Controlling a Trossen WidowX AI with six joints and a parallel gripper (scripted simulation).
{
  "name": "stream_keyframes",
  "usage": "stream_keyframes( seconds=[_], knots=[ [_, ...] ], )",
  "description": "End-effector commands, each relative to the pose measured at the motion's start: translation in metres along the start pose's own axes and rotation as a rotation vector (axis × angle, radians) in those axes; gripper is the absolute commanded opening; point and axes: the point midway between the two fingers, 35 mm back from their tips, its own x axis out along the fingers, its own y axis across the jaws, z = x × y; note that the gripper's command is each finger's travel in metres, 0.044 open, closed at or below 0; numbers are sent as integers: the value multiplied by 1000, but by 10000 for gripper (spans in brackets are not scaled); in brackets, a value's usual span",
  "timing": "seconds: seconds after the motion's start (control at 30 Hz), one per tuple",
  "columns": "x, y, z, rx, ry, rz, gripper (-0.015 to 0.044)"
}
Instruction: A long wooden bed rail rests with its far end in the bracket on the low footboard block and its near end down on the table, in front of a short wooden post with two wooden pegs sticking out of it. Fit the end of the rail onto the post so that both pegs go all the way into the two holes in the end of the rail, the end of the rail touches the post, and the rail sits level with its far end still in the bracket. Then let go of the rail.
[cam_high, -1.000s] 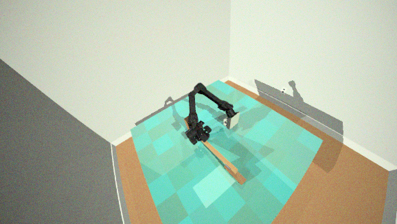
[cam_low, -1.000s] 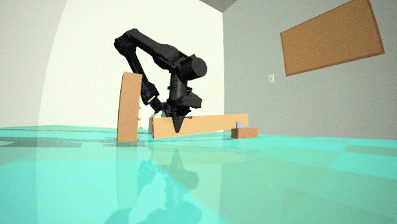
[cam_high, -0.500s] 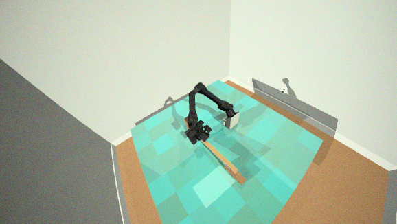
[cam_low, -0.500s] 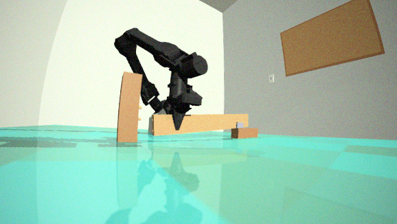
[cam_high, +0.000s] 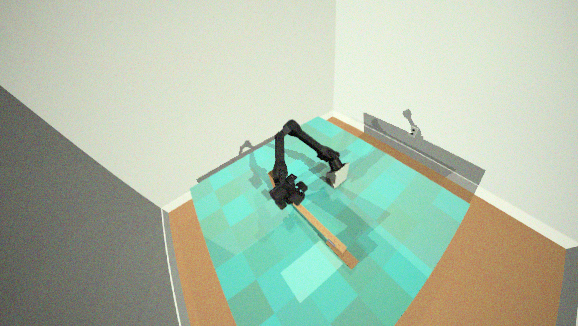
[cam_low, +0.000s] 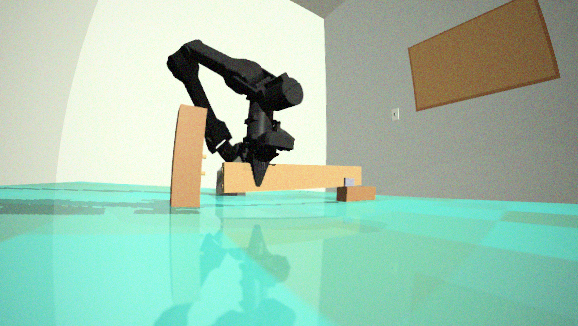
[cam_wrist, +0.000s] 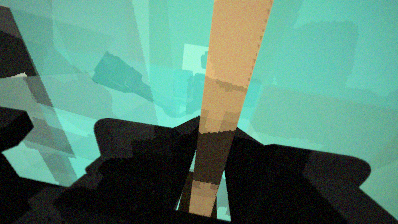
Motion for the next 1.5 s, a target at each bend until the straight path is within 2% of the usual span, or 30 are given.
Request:
stream_keyframes(
  seconds=[0.0, 1.1, 1.47],
  knots=[
    [-5, -1, 1, 2, -11, -7, 0],
    [-22, -1, 1, 2, -12, -7, 0],
    [-18, -1, 1, 2, -12, -7, 0]
  ],
)
